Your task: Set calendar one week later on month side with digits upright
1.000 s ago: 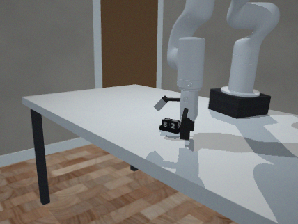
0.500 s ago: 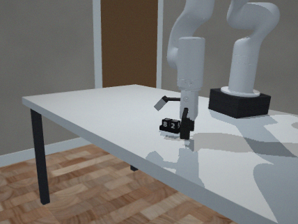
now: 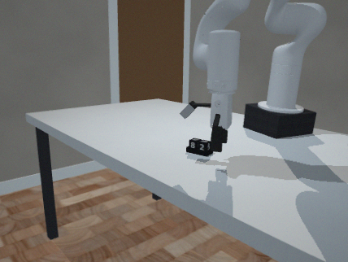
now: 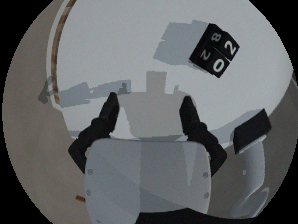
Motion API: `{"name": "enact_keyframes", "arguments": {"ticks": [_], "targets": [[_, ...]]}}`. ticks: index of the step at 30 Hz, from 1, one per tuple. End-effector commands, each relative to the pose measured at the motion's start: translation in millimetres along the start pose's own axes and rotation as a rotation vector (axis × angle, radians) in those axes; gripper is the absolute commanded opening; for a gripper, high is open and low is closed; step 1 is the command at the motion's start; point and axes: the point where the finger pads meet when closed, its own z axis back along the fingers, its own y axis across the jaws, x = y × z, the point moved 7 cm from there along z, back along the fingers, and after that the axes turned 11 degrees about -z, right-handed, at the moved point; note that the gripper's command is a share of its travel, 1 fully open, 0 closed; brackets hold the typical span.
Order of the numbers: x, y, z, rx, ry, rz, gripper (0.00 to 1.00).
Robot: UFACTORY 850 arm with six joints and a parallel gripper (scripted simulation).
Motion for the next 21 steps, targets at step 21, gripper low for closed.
{"name": "enact_keyframes", "arguments": {"ticks": [21], "targets": [[-23,22,5,0.0,0.001,0.233,1.0]]}}
